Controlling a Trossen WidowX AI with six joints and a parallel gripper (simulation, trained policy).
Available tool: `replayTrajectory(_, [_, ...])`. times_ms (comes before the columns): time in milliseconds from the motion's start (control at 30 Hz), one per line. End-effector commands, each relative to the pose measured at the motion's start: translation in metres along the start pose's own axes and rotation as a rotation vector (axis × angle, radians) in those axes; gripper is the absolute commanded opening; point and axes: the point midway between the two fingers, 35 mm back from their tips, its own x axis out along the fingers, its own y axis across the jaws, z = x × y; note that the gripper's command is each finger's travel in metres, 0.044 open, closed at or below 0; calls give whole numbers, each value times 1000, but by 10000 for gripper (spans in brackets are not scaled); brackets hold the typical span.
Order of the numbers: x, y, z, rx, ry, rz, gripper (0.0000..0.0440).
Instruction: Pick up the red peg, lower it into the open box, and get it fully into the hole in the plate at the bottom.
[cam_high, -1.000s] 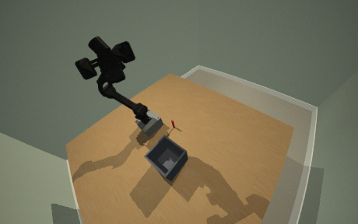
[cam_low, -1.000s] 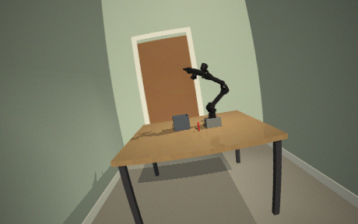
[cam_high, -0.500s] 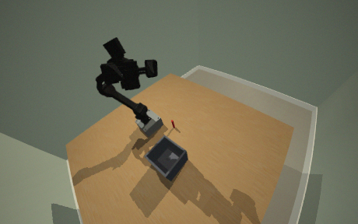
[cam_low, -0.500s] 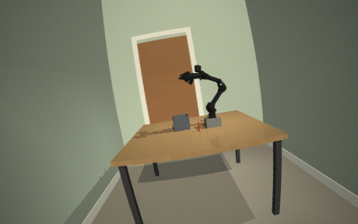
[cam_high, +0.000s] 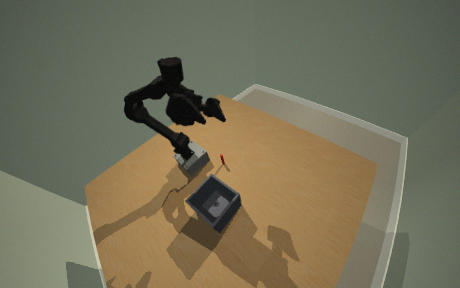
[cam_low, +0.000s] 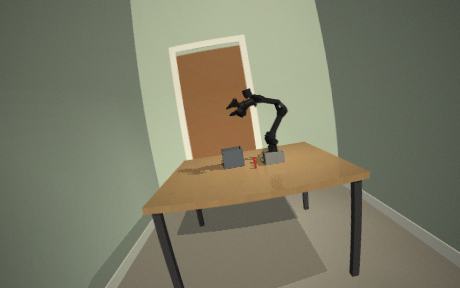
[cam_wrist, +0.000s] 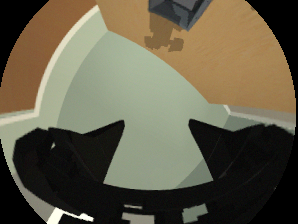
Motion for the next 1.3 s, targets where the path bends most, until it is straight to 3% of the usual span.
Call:
replayTrajectory(0, [11, -26, 16, -107, -65, -100, 440])
replayTrajectory(567, [22, -111, 85, -441, -264, -527, 440])
replayTrajectory(1267, [-9, -196, 153, -722, -399, -1047, 440])
